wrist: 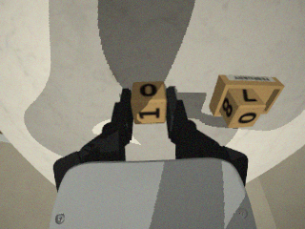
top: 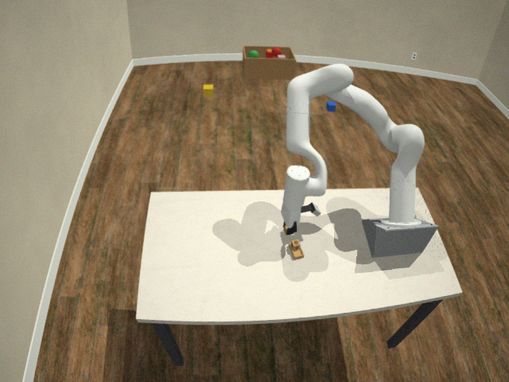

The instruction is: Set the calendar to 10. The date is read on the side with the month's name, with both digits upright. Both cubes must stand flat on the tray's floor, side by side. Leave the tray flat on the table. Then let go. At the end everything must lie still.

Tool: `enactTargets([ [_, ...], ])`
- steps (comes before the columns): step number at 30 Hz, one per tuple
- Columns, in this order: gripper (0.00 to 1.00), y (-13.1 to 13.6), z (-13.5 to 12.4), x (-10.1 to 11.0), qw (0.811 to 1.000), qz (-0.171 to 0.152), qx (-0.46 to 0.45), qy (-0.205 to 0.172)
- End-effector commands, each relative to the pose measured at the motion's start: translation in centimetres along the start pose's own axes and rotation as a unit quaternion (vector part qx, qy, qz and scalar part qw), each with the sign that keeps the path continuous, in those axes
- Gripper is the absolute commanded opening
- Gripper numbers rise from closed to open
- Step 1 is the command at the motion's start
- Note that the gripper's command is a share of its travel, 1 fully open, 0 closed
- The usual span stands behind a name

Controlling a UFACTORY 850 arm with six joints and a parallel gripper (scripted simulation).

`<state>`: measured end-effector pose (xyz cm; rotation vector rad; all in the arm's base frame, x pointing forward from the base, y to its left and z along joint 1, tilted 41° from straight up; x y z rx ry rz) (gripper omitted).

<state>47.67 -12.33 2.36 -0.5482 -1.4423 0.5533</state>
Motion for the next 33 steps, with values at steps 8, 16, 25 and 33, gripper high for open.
enactTargets([
  [8, 0.47, 0.0, -0.1, 0.1, 1.0, 0.0, 0.0, -0.001],
  [16, 0.47, 0.0, -0.1, 0.1, 1.0, 0.0, 0.0, -0.001],
  [25, 0.47, 0.0, -0.1, 1.5, 1.0, 0.0, 0.0, -0.001],
  [33, 0.47, 0.0, -0.1, 4.6, 1.0, 0.0, 0.0, -0.001],
])
Point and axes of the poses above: the point where the finger pads meet when closed, its own x axis back along the fingers, its own y axis across the jaws, z = x × y, the point moved 5 cm from there along x, back along the fingers, and after that the axes turned 7 degrees about -x, right-handed, at the moved point
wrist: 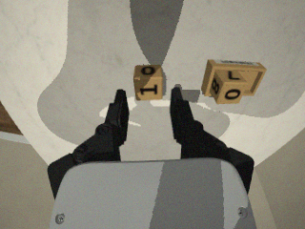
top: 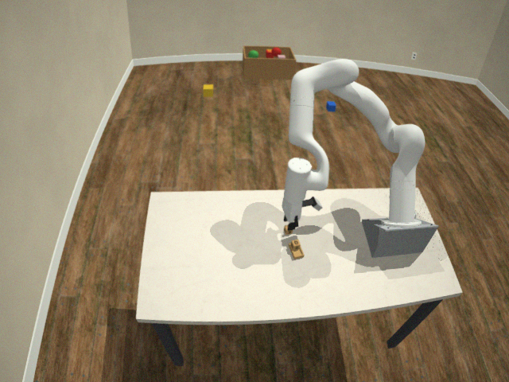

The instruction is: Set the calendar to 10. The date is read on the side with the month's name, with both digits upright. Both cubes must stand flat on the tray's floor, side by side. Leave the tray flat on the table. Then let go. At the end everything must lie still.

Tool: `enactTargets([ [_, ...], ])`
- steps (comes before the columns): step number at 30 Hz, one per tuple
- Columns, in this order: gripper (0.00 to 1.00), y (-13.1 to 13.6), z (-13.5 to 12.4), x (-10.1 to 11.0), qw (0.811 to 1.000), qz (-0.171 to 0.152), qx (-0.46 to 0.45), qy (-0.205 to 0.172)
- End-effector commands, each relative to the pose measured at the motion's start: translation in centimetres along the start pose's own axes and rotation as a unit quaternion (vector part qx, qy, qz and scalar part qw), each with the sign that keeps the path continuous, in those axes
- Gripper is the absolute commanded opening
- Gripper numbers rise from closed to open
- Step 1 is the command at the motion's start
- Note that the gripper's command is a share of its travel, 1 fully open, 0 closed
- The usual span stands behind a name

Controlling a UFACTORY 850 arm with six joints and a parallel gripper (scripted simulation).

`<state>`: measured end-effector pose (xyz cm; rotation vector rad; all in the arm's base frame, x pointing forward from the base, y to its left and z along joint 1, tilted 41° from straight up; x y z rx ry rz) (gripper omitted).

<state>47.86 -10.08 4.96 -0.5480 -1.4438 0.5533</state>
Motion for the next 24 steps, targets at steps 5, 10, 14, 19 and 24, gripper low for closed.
enactTargets([
  [5, 0.47, 0.0, 0.0, 3.7, 1.0, 0.0, 0.0, 0.0],
  [10, 0.47, 0.0, 0.0, 5.3, 1.0, 0.0, 0.0, 0.0],
  [14, 0.47, 0.0, 0.0, 5.6, 1.0, 0.0, 0.0, 0.0],
  [19, 1.0, 0.0, 0.0, 5.6, 1.0, 0.0, 0.0, 0.0],
  [24, 1.0, 0.0, 0.0, 5.6, 1.0, 0.0, 0.0, 0.0],
])
Point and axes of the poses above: the point where the finger pads meet when closed, its own x axis back along the fingers, its own y axis across the jaws, z = x × y, the point moved 5 cm from there along x, back along the fingers, and after that the axes turned 7 degrees about -x, right-handed, at the moved point
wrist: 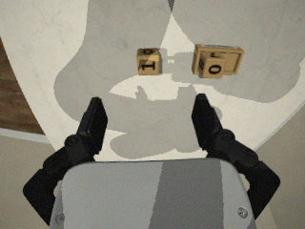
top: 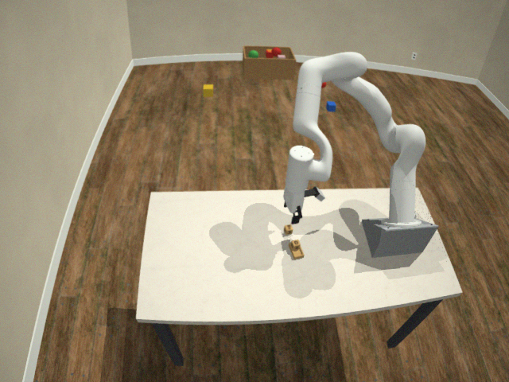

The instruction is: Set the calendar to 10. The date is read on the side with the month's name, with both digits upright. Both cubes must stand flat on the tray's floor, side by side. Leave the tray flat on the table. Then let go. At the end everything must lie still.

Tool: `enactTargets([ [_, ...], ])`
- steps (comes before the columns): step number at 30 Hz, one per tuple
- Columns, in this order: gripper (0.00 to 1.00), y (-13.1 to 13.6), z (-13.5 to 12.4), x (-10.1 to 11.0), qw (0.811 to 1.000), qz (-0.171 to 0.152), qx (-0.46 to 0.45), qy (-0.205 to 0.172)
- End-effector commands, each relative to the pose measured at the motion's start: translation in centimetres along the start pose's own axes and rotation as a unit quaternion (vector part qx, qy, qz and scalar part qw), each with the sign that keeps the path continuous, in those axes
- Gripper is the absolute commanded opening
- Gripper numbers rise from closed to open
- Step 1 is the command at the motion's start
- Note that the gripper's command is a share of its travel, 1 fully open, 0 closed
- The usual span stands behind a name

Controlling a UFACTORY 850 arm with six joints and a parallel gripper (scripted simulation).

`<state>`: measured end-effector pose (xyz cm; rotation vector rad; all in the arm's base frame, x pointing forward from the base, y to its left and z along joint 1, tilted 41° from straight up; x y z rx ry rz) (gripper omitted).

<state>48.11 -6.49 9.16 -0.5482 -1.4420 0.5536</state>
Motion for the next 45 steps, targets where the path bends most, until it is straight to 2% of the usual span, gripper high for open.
enactTargets([
  [1, 1.0, 0.0, -0.1, 0.1, 1.0, 0.0, 0.0, -0.001],
  [14, 1.0, 0.1, -0.1, 0.1, 1.0, 0.0, 0.0, -0.001],
  [16, 1.0, 1.9, 0.0, 0.1, 1.0, -0.001, 0.0, -0.001],
  [19, 1.0, 7.1, 0.7, -0.1, 1.0, -0.001, 0.0, -0.001],
  [20, 1.0, 7.1, 0.7, -0.1, 1.0, -0.001, 0.0, -0.001],
  [22, 1.0, 8.9, 1.1, -0.1, 1.0, 0.0, 0.0, -0.001],
  [25, 1.0, 9.0, 1.1, -0.1, 1.0, 0.0, 0.0, -0.001],
  [26, 0.47, 9.0, 1.1, -0.1, 1.0, 0.0, 0.0, -0.001],
  [45, 0.47, 9.0, 1.1, -0.1, 1.0, 0.0, 0.0, -0.001],
])
Point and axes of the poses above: the point where the finger pads meet when closed, its own x axis back along the fingers, its own y axis across the jaws, z = x × y, the point moved 5 cm from there along x, back along the fingers, and after that the axes turned 7 degrees about -x, right-handed, at the moved point
